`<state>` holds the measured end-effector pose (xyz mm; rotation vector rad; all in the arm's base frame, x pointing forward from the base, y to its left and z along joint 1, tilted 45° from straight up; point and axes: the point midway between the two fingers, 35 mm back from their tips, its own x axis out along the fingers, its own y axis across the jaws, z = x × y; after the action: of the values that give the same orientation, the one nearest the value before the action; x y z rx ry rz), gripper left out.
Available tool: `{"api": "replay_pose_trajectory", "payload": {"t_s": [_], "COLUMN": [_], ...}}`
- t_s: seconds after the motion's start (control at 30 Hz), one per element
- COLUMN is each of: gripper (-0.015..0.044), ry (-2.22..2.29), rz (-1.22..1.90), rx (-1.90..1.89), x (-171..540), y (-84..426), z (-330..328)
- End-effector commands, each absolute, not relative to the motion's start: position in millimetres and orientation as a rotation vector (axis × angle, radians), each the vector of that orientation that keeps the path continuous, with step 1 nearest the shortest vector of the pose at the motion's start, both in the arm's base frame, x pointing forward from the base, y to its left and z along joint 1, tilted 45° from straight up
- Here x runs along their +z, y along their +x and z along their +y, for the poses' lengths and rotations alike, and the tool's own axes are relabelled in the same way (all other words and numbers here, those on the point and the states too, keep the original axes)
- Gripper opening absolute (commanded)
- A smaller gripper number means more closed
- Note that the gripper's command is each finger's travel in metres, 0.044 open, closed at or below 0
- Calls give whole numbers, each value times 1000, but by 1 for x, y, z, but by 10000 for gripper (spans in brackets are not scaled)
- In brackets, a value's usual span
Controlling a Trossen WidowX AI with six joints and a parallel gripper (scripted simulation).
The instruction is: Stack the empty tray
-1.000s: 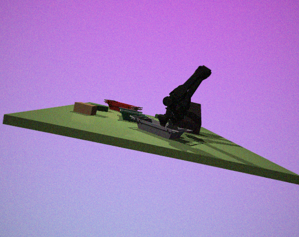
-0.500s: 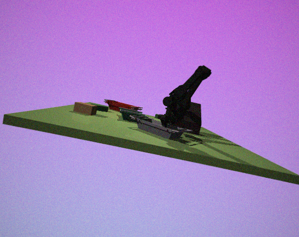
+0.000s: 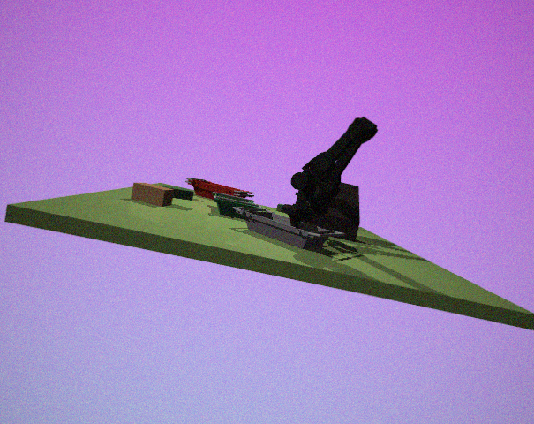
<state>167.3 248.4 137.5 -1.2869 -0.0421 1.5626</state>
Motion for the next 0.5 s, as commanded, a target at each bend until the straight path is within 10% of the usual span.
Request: {"api": "replay_pose_trajectory", "payload": {"t_s": [0.0, 0.47], "gripper": [101, 8], "ry": [-1285, -1286], "rz": [-32, -32], "rx": [1564, 1565], "x": [136, 140], "y": [167, 167], "z": [248, 244]}}
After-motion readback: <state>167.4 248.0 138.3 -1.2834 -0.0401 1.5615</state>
